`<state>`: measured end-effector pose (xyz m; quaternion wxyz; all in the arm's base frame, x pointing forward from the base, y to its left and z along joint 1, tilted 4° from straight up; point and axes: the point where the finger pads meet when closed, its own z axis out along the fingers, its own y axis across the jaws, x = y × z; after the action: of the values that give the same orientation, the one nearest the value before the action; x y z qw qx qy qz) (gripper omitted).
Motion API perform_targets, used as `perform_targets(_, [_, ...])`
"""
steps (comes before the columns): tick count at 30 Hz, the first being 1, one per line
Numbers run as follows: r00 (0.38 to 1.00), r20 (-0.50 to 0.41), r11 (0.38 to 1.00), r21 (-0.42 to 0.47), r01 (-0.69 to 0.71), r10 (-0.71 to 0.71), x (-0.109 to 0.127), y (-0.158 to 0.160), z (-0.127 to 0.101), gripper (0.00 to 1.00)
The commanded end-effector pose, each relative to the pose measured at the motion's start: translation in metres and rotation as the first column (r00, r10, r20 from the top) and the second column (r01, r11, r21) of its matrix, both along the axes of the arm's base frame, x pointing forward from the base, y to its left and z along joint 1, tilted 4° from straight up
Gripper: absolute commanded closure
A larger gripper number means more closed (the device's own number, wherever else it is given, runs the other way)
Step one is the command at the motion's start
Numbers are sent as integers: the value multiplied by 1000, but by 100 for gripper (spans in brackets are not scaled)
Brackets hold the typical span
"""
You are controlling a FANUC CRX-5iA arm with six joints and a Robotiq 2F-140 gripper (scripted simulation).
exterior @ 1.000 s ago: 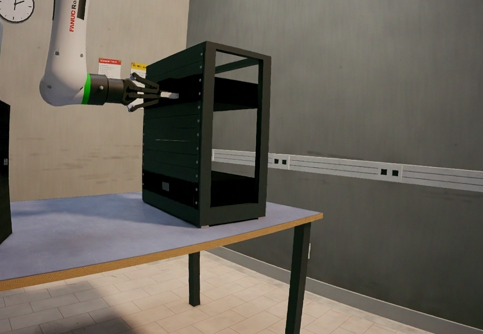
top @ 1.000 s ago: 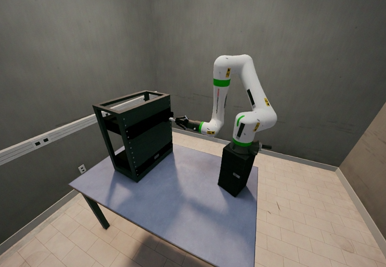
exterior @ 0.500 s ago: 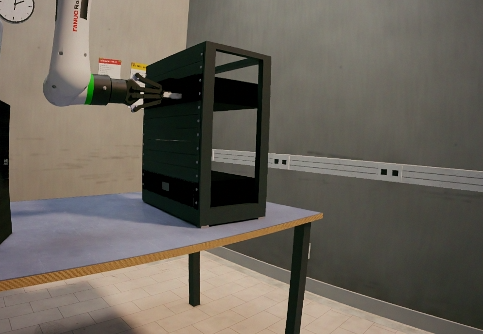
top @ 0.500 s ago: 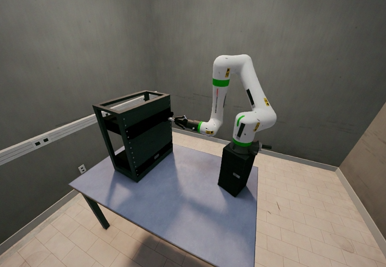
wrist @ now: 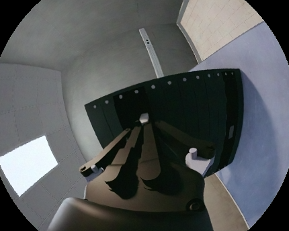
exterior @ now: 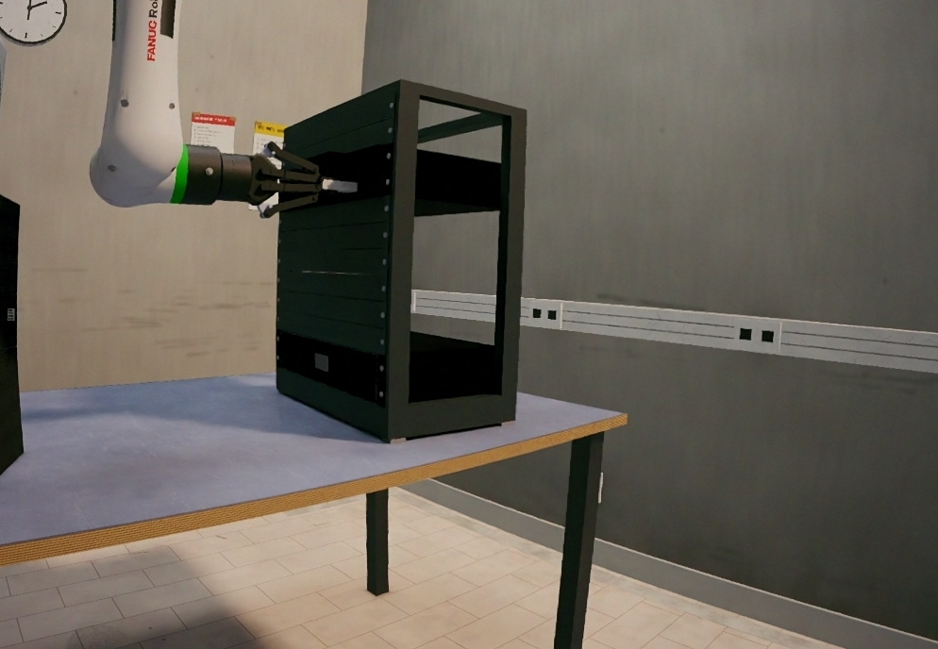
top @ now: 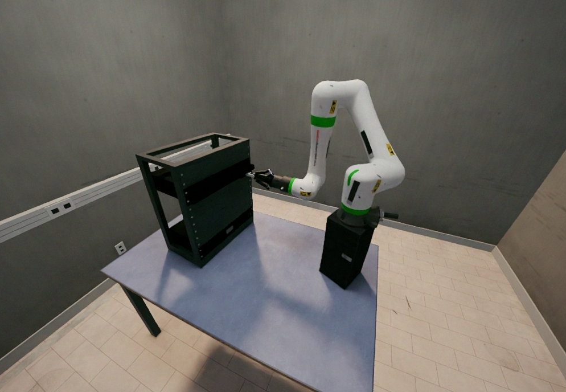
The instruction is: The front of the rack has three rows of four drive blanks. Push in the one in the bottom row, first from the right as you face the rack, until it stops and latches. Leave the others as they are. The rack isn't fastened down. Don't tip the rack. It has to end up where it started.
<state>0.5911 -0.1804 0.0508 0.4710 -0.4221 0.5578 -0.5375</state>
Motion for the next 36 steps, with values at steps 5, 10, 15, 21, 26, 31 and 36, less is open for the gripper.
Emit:
perform_targets(5, [1000, 1, 1000, -1, 0, 0, 1, 0, 1, 90])
perform_targets(10, [1000, 1, 1000, -1, 0, 0, 1, 0, 1, 90])
perform_targets(15, [1000, 1, 1000, -1, 0, 0, 3, -1, 1, 90])
perform_targets(21, [1000, 1, 1000, -1, 0, 0, 4, -1, 1, 90])
perform_targets(26, [1000, 1, 1000, -1, 0, 0, 4, -1, 1, 90])
perform_targets(31, [1000, 1, 1000, -1, 0, 0, 6, -1, 1, 90])
perform_targets(36, [1000, 1, 1000, -1, 0, 0, 7, -2, 1, 90])
